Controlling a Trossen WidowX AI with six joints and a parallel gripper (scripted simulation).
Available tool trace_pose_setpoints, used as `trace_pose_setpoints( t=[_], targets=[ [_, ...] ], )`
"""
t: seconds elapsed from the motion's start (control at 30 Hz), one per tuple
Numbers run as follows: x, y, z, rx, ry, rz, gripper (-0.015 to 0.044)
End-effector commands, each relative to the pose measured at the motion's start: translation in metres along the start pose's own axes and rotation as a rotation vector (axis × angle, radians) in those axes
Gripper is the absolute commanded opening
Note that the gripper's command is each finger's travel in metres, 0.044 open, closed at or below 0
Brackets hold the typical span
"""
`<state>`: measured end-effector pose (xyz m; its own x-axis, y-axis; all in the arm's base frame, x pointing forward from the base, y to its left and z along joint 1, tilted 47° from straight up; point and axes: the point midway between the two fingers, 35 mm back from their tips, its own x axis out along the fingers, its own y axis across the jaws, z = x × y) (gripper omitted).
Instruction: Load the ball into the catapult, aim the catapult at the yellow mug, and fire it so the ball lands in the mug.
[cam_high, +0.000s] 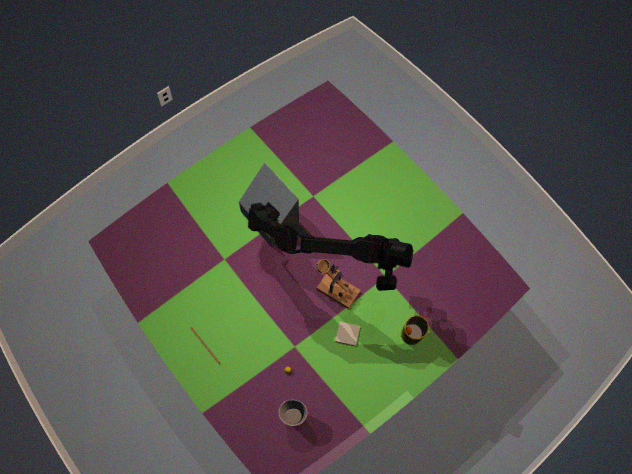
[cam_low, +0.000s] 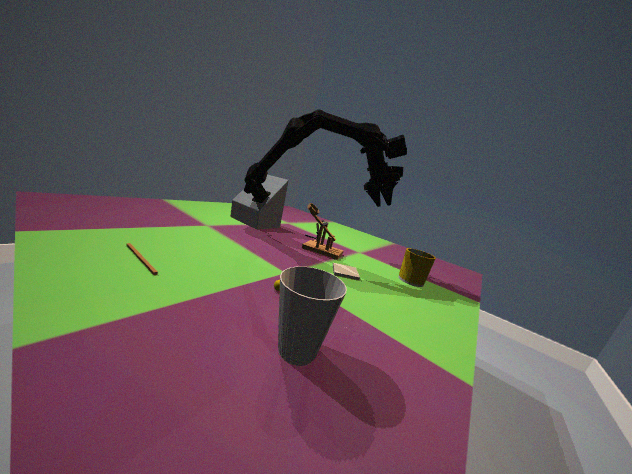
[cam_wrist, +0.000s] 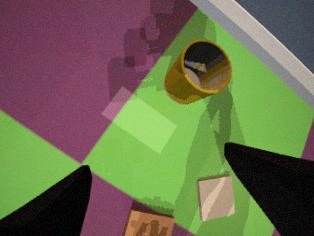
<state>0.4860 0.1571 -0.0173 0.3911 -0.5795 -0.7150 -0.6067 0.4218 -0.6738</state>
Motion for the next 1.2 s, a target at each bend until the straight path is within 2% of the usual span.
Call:
trace_pose_setpoints(
  t=[0.0, 0.4, 1.17],
  targets=[
    [-0.003, -0.019, 0.009, 0.100, -0.043, 0.004, 0.0440],
    [-0.020, -0.093, 0.035, 0.426, -0.204, 0.009, 0.0440],
    [-0.017, -0.096, 0.046, 0.459, -0.233, -0.002, 0.0440]
  ],
)
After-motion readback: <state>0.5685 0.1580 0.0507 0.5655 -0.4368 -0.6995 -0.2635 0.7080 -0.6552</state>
